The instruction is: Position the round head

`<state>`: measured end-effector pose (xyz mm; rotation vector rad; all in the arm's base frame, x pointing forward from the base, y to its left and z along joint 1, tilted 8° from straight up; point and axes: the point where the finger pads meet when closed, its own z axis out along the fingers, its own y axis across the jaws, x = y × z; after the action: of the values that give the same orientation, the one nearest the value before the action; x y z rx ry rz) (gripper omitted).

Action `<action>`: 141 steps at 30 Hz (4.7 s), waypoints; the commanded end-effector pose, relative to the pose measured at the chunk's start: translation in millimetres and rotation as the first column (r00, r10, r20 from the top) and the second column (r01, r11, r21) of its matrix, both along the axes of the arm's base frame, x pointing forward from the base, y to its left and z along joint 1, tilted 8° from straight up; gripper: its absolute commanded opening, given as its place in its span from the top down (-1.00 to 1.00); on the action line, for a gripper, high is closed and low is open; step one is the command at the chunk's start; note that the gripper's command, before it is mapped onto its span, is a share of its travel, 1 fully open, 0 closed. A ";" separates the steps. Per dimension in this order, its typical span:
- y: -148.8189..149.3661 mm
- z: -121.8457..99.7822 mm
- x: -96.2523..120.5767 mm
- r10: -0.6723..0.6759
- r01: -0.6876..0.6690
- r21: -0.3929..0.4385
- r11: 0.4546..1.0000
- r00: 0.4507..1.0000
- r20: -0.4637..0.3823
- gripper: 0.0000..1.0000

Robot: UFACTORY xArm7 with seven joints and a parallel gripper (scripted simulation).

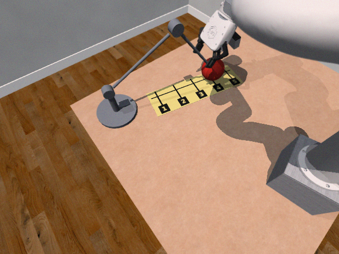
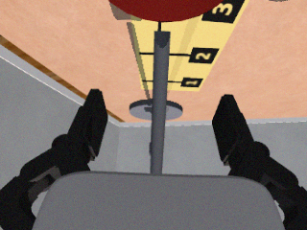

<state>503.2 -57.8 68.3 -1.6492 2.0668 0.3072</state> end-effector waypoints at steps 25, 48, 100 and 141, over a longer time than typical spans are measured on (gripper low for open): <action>-0.3 0.4 1.4 -0.001 0.001 -0.001 1.000 1.000 0.004 1.00; 18.2 17.6 4.1 -0.001 0.001 -0.001 1.000 1.000 0.004 1.00; 73.3 60.0 13.9 0.003 -0.003 -0.001 1.000 1.000 0.005 -1.00; 73.3 60.0 14.0 0.003 -0.003 -0.001 1.000 1.000 0.005 -1.00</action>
<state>516.3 16.1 126.6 -1.6533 2.0631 0.3076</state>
